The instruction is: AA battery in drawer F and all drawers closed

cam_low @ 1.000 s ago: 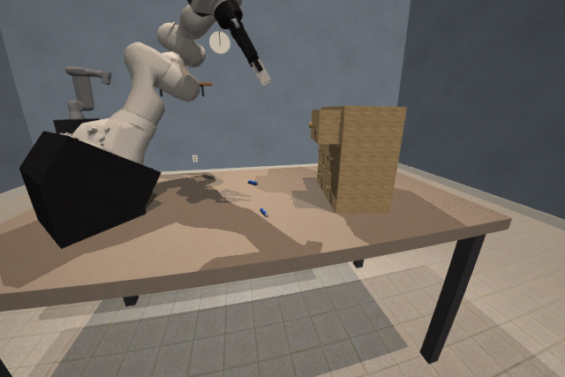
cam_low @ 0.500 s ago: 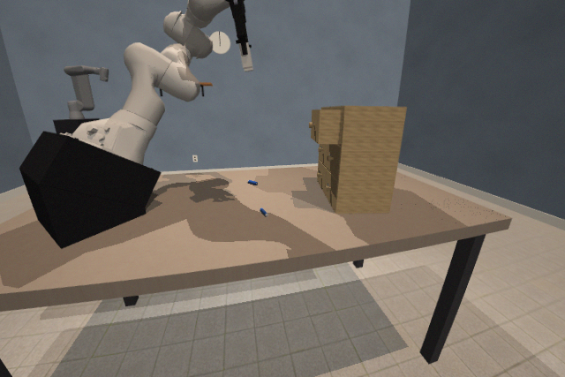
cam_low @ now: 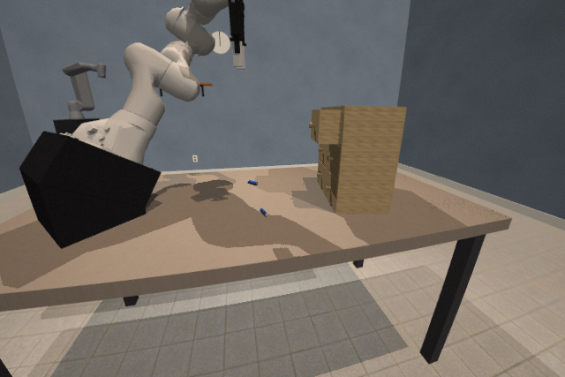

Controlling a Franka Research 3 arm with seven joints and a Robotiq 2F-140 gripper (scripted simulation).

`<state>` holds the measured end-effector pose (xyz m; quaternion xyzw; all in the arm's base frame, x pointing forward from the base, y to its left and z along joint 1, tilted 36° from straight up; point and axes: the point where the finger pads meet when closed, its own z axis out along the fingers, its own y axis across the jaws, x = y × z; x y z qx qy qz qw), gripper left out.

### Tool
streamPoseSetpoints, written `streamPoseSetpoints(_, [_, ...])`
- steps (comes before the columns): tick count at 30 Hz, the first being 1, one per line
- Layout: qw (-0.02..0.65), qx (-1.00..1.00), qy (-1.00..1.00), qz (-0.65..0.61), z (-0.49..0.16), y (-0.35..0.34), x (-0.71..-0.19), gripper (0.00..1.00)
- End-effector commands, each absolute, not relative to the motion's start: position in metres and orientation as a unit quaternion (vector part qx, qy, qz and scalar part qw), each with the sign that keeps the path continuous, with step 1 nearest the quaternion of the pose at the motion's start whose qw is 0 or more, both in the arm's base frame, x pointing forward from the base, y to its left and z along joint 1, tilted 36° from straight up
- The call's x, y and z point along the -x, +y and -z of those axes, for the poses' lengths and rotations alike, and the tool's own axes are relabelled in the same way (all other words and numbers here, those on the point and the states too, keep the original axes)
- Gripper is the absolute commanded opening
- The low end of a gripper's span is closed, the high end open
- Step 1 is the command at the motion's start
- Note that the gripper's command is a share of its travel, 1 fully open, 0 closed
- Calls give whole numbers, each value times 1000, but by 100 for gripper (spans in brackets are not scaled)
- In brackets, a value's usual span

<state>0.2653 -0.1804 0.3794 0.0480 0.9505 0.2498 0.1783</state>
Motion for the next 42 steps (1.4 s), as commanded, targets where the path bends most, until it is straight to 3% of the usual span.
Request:
streamPoseSetpoints(1, [170, -54, 951, -254, -379, -178, -262, 20])
streamPoseSetpoints(22, [172, -56, 950, -255, -376, -172, -266, 20])
streamPoseSetpoints(42, [125, -217, 927, -280, -265, 11, -340, 20])
